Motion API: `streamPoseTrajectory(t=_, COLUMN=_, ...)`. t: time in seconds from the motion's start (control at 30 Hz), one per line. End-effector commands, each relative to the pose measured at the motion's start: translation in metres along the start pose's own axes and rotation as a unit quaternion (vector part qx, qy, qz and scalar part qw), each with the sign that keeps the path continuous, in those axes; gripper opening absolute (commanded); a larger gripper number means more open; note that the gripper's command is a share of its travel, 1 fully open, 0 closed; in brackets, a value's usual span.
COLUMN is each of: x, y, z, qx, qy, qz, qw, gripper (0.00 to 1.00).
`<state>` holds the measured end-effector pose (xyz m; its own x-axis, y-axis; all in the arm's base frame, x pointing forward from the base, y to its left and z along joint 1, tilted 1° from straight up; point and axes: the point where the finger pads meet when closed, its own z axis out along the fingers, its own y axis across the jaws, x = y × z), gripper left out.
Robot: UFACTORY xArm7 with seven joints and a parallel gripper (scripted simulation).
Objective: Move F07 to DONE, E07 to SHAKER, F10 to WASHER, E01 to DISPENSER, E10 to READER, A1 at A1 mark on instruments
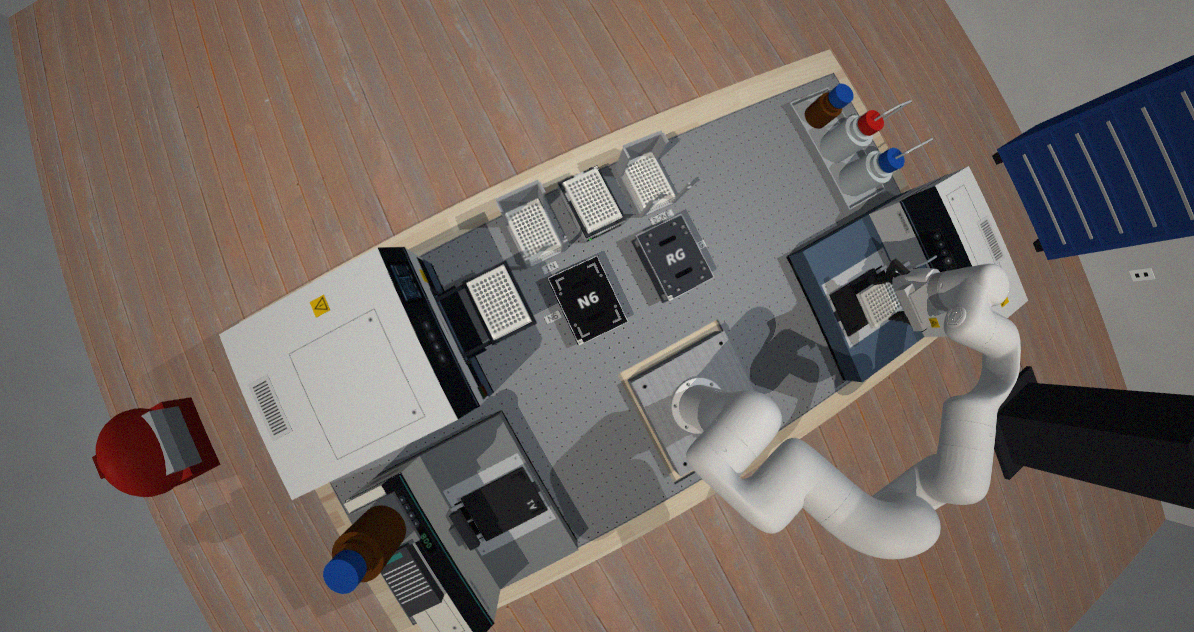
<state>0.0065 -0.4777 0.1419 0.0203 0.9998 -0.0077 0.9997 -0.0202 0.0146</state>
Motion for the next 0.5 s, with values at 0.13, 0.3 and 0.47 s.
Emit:
streamPoseTrajectory(t=0.13, x=-0.001, y=0.001, z=-0.008, qx=-0.001, qy=-0.003, qz=0.000, qw=1.000, gripper=0.00)
streamPoseTrajectory(t=0.3, x=-0.001, y=0.001, z=-0.015, qx=-0.001, qy=-0.003, qz=0.000, qw=1.000, gripper=0.00)
streamPoseTrajectory(t=0.47, x=-0.001, y=0.001, z=-0.022, qx=-0.001, qy=-0.003, qz=0.000, qw=1.000, gripper=0.00)
